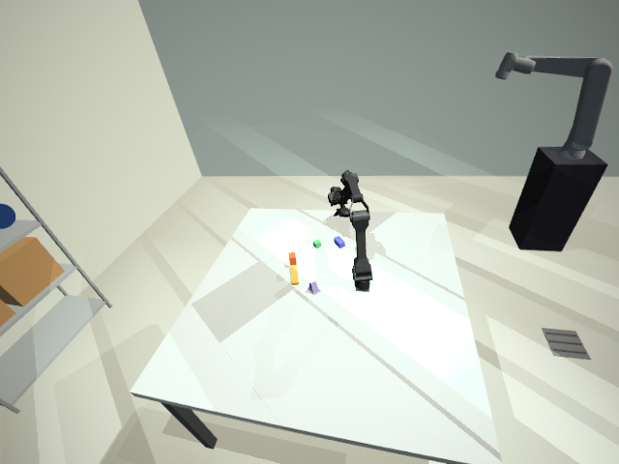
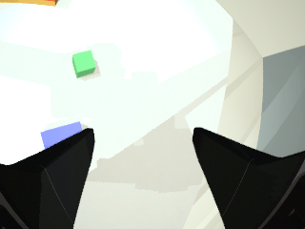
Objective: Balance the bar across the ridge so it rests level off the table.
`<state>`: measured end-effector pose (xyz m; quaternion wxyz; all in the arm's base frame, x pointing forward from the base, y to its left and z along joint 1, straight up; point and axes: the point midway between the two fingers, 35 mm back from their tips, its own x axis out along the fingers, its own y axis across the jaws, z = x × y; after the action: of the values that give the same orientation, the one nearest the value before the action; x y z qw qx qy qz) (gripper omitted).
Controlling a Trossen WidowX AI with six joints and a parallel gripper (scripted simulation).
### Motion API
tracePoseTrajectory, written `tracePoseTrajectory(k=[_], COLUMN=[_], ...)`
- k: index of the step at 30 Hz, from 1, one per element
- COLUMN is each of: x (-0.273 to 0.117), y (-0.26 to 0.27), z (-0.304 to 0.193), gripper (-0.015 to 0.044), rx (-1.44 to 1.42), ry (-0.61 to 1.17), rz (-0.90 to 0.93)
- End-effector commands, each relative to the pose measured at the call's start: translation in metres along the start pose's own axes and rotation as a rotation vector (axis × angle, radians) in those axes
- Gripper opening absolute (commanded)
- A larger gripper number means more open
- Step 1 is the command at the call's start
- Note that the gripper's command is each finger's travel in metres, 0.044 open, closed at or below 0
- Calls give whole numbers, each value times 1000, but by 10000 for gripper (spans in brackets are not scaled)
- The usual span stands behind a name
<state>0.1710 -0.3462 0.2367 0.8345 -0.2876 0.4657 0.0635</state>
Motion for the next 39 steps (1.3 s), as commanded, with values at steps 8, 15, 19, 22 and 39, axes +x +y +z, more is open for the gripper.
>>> tracePoseTrajectory(k=[8, 15, 19, 22, 39], x=[26, 43, 52, 58, 84], y=[10, 21, 27, 33, 69], z=[42, 69, 84, 95, 150], gripper=[315, 315, 315, 315, 315], rx=[-154, -254, -313, -356, -588], ry=[-3, 6, 12, 17, 18], rz=[95, 154, 186, 208, 337])
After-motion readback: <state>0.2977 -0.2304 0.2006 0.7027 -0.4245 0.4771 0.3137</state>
